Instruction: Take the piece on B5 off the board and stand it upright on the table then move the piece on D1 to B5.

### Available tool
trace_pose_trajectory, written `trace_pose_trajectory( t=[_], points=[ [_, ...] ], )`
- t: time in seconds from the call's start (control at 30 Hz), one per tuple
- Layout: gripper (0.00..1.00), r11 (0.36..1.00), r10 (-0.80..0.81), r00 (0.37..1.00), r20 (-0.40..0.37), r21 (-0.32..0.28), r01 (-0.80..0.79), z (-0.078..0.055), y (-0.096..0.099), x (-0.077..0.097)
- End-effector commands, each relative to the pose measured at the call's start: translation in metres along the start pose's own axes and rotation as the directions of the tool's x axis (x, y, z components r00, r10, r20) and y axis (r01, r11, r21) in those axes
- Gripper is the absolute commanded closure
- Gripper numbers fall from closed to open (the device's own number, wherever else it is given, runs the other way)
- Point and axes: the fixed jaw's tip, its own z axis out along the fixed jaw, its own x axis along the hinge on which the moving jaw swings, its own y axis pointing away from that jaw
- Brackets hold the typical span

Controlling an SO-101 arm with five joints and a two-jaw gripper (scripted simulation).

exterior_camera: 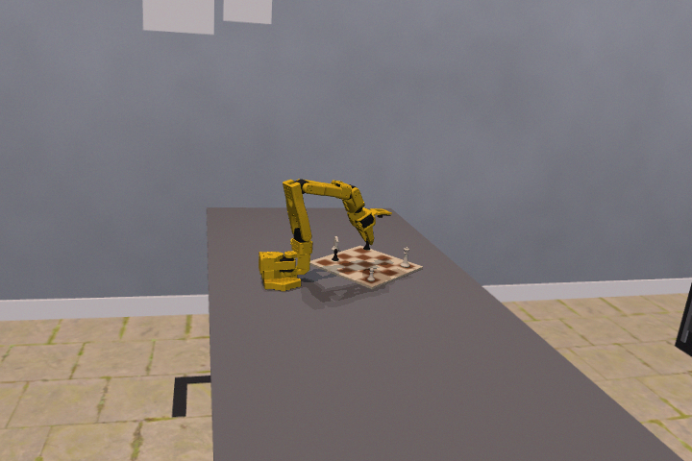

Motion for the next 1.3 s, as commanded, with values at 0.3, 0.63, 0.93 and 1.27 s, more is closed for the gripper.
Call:
trace_pose_trajectory(
  t=[0.3,0.63,0.93,1.27],
  points=[
    [1.0,0.963,0.229,0.969,0.09,0.127,-0.239,-0.031,-0.051,0.049],
    [1.0,0.961,0.233,0.968,0.09,0.129,-0.243,-0.031,-0.051,0.05],
    [1.0,0.967,0.216,0.972,0.088,0.12,-0.226,-0.036,-0.048,0.046],
    [1.0,0.968,0.212,0.973,0.088,0.118,-0.221,-0.037,-0.048,0.043]
  ],
)
